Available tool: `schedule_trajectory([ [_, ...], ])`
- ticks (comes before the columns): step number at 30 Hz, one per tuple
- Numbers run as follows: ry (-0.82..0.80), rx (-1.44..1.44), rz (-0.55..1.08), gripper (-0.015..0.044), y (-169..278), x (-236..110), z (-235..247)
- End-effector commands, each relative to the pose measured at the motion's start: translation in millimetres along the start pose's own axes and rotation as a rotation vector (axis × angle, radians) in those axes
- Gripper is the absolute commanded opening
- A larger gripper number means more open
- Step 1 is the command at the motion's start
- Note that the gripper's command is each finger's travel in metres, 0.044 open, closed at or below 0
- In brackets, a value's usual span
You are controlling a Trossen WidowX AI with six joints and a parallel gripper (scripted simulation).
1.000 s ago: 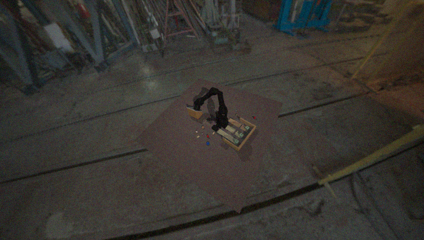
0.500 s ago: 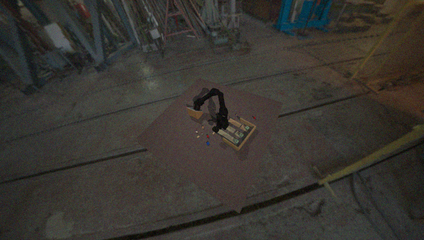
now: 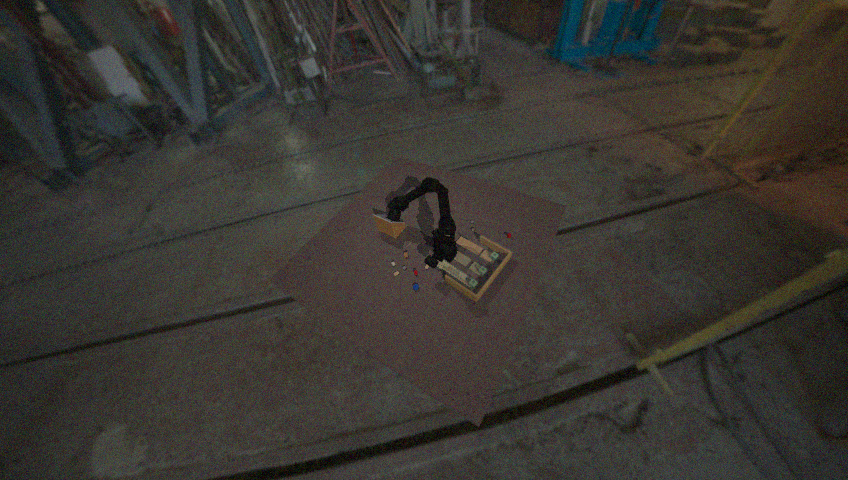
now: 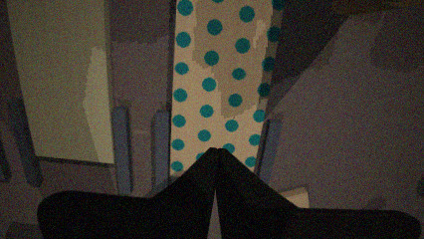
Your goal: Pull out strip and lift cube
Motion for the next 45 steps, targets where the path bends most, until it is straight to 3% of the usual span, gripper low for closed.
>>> schedule_trajectory([
  [1,-0.004,0.006,-0.001,0.0000,1.0,6.9,-0.7],
  [12,-0.006,0.006,0.000,0.0000,4.0,23.5,-1.2],
  [45,-0.006,0.006,0.000,0.0000,3.7,25.6,-1.2],
])
Point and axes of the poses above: the point midway between the two fingers, 35 mm back from their tips, its own x axis out along the fingers, its own z axis across the jaws, y = z × x, the point moved 8 cm from there along -x, back along the fingers, and after that the axes turned 9 degrees about x, right-handed, at the moved point
